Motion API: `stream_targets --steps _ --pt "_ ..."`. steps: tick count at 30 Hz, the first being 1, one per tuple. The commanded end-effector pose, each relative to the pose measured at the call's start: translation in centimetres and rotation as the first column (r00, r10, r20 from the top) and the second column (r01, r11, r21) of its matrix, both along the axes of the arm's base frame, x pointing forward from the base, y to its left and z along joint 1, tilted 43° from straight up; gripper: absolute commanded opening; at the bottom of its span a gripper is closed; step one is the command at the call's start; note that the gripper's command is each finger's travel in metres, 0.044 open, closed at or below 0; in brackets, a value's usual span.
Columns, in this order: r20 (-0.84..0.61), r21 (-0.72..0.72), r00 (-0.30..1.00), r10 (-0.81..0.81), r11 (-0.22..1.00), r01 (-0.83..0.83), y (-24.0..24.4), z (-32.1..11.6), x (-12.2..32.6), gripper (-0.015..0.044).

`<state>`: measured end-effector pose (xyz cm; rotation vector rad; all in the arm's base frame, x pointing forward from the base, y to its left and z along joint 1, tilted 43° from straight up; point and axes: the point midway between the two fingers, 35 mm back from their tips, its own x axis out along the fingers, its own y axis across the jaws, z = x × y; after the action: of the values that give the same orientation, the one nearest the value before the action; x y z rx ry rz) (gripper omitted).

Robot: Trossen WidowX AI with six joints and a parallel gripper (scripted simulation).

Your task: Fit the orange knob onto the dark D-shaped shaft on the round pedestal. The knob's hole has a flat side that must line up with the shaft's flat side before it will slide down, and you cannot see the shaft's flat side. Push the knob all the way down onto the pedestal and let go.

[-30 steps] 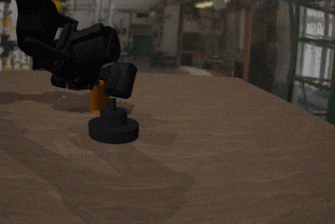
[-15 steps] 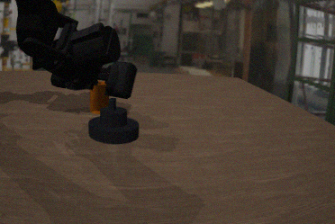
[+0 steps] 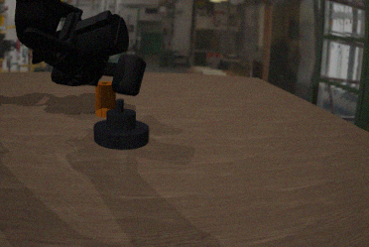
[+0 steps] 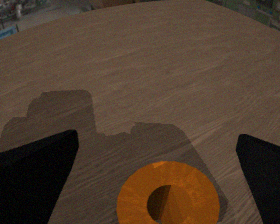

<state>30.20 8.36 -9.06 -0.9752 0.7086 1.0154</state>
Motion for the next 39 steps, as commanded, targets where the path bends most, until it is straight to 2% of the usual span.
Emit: stream_targets --steps 1,5,9,13,17,20,24,28,30,39 --pt "0.016 0.004 1.0 0.007 1.0 -0.007 2.7 3.0 0.1 0.044" --pt "0.018 0.007 1.0 0.006 1.0 -0.006 4.9 5.4 -0.7 0.044" --pt "0.014 0.004 1.0 0.003 1.0 -0.003 5.0 5.4 -0.7 0.044" --pt "-0.077 -0.067 0.994 -0.071 0.996 0.066 5.5 4.3 -0.5 0.044" --pt "-0.192 -0.276 0.958 -0.213 0.948 0.156 5.7 3.0 -0.7 0.044" --pt "-0.216 -0.464 0.927 -0.306 0.868 0.178 5.7 2.9 -1.2 0.044" --pt "-0.16 -0.693 0.908 -0.388 0.699 0.177 5.7 4.2 -1.7 0.044" --pt "-0.019 -0.848 0.915 -0.404 0.492 0.199 6.0 6.7 -1.4 0.044" --pt "0.009 -0.867 0.918 -0.396 0.455 0.205 6.2 7.3 -1.2 0.044" --pt "0.009 -0.867 0.918 -0.396 0.455 0.205 6.2 7.3 -1.2 0.044"
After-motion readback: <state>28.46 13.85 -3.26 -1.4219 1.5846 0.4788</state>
